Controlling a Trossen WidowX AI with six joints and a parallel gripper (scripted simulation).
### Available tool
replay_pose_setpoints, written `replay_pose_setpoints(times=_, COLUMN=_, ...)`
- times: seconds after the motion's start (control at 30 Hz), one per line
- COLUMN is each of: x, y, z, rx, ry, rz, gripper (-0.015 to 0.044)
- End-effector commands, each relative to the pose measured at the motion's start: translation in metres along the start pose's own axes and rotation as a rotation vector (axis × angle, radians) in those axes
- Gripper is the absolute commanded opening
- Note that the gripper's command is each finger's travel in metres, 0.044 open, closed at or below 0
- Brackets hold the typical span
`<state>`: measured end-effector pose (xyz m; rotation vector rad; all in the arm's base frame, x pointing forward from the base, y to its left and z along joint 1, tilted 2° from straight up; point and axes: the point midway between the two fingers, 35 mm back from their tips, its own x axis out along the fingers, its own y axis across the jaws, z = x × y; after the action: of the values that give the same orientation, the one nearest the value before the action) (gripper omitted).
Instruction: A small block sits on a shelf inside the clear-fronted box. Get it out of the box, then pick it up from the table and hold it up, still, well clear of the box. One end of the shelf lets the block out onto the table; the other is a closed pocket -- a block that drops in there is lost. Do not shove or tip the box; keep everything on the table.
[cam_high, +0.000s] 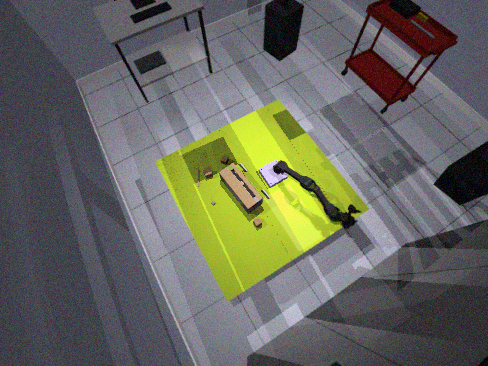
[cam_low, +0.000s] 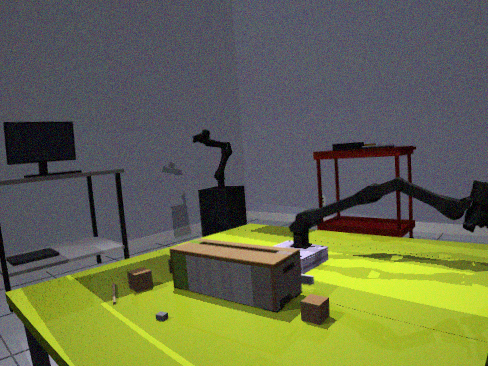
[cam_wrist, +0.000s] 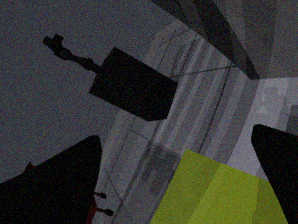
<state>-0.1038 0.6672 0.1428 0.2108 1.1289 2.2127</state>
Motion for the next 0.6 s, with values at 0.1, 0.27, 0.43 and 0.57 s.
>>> replay_pose_setpoints(times=0.1, x=-0.013, y=-0.008, z=0.009, rx=-0.014, ry=-0.022, rz=-0.038, gripper=0.0400)
replay_pose_setpoints(times=0.27, x=-0.061, y=-0.033, z=0.037, rx=-0.064, ry=-0.086, rz=-0.178, gripper=0.0400)
replay_pose_setpoints(times=0.43, x=-0.123, y=-0.059, z=0.062, rx=-0.117, ry=-0.137, rz=-0.349, gripper=0.0400)
replay_pose_setpoints(times=0.57, x=-0.178, y=-0.077, z=0.075, rx=-0.155, ry=-0.160, rz=-0.496, gripper=0.0400)
